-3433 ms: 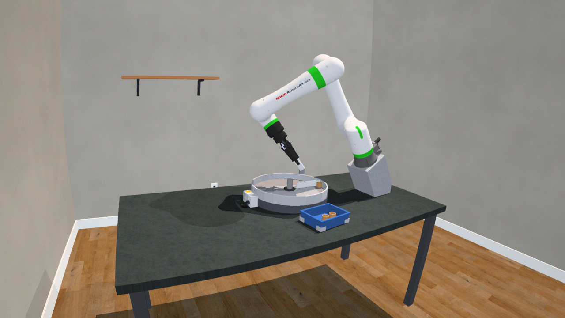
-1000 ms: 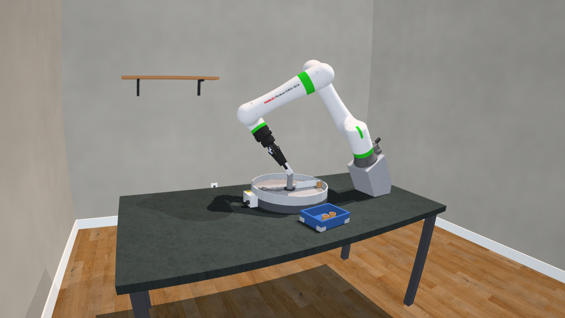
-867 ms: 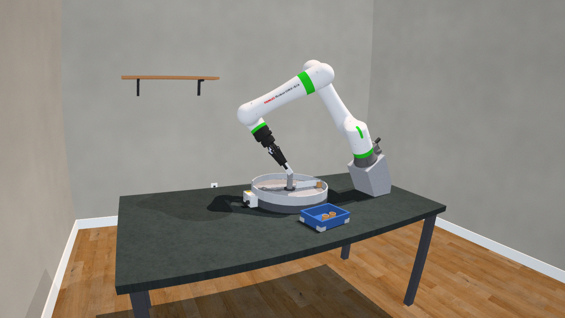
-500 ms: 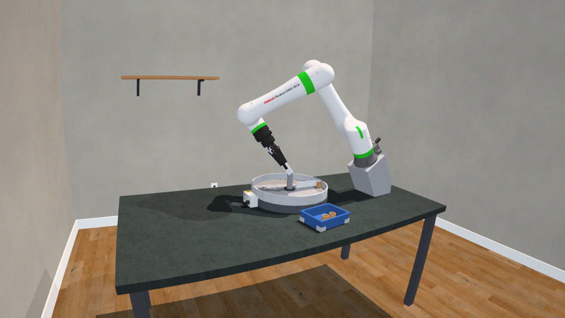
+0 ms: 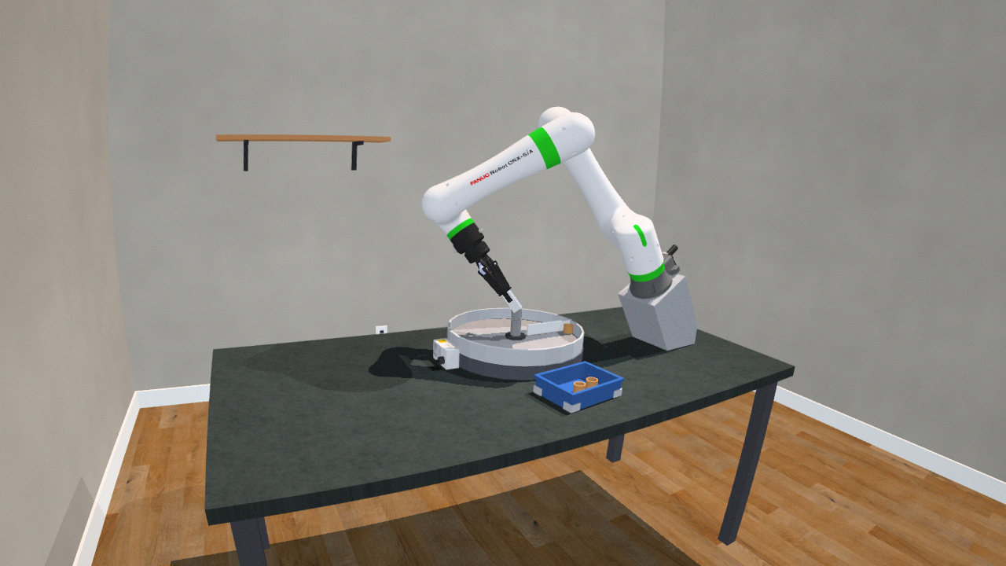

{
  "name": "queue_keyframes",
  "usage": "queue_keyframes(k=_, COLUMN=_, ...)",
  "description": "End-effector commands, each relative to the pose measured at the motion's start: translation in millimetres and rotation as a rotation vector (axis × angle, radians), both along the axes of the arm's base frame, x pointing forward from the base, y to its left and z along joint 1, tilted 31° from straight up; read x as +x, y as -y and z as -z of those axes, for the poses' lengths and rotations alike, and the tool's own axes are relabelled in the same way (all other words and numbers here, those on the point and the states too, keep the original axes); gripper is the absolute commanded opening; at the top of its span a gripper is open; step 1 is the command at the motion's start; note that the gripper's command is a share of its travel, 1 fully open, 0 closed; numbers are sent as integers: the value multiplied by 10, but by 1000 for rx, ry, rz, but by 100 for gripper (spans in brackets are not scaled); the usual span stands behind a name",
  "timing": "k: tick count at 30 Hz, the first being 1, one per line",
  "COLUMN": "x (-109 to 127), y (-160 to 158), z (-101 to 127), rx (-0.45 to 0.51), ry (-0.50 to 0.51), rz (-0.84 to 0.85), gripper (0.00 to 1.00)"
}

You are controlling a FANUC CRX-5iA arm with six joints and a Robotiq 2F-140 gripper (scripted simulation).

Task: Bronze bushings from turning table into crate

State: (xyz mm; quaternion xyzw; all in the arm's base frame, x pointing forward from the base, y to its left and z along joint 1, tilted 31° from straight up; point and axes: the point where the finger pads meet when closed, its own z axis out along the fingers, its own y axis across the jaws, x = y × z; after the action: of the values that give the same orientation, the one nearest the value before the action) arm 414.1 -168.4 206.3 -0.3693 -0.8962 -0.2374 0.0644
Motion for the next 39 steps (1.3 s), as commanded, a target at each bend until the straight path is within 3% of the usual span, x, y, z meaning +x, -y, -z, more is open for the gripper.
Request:
queue_keyframes(k=1, x=6, y=1, z=5, rx=0, ry=0, rz=0, gripper=0)
queue_keyframes(k=39, x=25, y=2, z=31, rx=0, ry=0, rz=0, gripper=0)
